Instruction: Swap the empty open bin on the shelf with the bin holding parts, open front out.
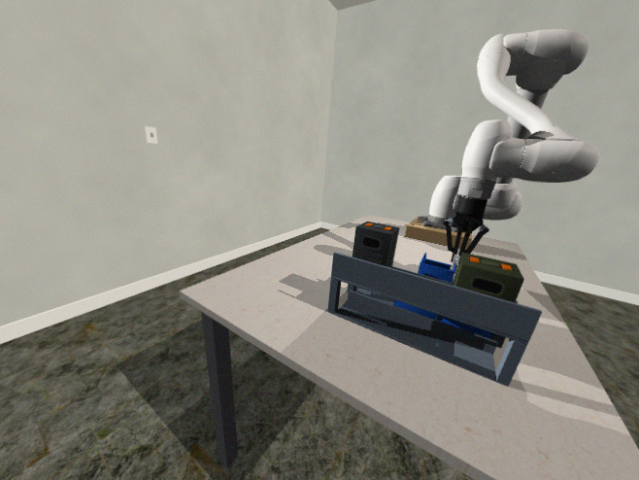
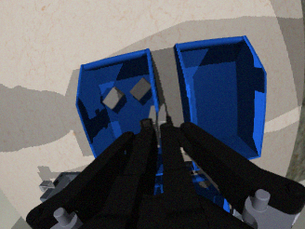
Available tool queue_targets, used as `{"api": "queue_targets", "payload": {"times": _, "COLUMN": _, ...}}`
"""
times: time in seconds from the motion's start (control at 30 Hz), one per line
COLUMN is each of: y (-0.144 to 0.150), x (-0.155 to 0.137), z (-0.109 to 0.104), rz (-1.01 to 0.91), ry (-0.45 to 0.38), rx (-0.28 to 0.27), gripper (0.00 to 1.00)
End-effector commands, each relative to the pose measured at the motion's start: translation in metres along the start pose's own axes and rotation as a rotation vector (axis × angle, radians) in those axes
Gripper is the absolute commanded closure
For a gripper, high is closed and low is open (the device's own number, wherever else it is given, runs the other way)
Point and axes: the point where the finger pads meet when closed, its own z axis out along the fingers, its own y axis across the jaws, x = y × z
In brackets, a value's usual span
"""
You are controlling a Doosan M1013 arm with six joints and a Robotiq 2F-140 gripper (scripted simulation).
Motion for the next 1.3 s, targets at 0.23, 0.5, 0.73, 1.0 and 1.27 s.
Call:
{"api": "queue_targets", "payload": {"times": 0.23, "y": 0.000, "x": 0.000, "z": -0.009, "rz": 0.000, "ry": 0.000, "rx": 0.000, "gripper": 0.90}}
{"api": "queue_targets", "payload": {"times": 0.5, "y": 0.000, "x": 0.000, "z": -0.027, "rz": 0.000, "ry": 0.000, "rx": 0.000, "gripper": 0.90}}
{"api": "queue_targets", "payload": {"times": 0.73, "y": 0.000, "x": 0.000, "z": -0.028, "rz": 0.000, "ry": 0.000, "rx": 0.000, "gripper": 0.90}}
{"api": "queue_targets", "payload": {"times": 1.0, "y": 0.000, "x": 0.000, "z": -0.028, "rz": 0.000, "ry": 0.000, "rx": 0.000, "gripper": 0.90}}
{"api": "queue_targets", "payload": {"times": 1.27, "y": -0.021, "x": 0.002, "z": -0.027, "rz": 0.000, "ry": 0.000, "rx": 0.000, "gripper": 0.90}}
